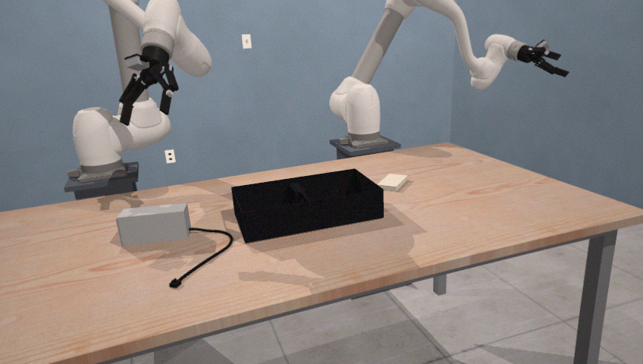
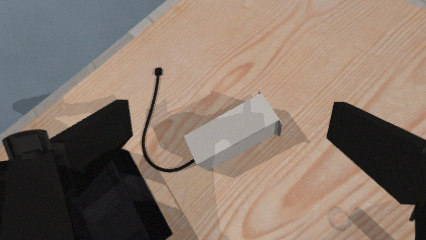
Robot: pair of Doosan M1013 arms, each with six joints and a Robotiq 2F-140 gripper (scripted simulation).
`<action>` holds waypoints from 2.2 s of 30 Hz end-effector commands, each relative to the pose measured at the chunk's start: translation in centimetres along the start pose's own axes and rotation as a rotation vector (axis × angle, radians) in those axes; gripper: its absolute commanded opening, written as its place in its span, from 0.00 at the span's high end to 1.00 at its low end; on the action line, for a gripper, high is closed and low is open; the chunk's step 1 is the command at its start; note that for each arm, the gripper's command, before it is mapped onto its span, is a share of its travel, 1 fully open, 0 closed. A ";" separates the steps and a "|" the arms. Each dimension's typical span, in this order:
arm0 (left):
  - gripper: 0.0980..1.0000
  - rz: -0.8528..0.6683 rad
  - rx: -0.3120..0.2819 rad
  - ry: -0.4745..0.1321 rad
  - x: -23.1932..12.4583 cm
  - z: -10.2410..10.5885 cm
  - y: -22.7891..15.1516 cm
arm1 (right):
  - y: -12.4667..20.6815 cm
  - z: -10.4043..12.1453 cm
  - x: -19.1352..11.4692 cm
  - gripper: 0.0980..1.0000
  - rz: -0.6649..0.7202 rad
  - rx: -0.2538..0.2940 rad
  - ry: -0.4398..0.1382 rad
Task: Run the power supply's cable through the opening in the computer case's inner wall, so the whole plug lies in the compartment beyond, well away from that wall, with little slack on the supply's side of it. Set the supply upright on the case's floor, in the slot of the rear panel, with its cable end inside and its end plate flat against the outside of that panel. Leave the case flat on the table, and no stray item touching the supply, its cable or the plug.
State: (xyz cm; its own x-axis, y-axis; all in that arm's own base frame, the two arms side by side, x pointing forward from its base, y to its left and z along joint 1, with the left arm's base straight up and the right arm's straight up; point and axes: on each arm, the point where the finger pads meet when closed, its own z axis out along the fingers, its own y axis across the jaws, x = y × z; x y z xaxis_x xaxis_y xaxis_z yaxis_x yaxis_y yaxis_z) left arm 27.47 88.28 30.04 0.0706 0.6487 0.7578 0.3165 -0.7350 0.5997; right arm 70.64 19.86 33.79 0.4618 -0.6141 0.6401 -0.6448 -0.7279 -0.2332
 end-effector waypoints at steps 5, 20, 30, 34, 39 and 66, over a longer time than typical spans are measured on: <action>0.00 -0.022 -0.001 -0.027 -1.1 -0.1 0.4 | 0.0 0.0 0.0 0.00 0.001 0.001 0.000; 0.00 -0.122 0.002 -0.145 -6.3 -0.8 1.9 | 0.0 0.0 0.0 0.00 0.001 0.001 0.000; 0.00 -0.190 0.010 -0.224 -9.8 -1.5 2.9 | 0.0 0.0 0.0 0.00 0.001 0.001 0.000; 0.00 -0.228 0.017 -0.268 -11.7 -2.0 3.5 | 0.0 0.0 0.0 0.00 0.001 0.001 0.000; 0.00 -0.257 0.023 -0.302 -13.2 -2.4 4.0 | 0.0 0.0 0.0 0.00 0.001 0.001 0.000; 0.00 -0.532 0.134 -0.621 -26.7 -8.1 8.3 | 0.0 0.0 0.0 0.00 0.001 0.001 0.000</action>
State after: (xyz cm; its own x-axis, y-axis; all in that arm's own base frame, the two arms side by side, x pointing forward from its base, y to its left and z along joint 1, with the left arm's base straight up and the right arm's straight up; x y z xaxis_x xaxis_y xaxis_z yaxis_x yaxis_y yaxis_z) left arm 21.10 64.39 17.27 0.3712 0.9216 0.1133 0.5435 -0.3146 0.7783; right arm 70.64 19.86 33.79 0.4618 -0.6141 0.6401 -0.6448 -0.7279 -0.2332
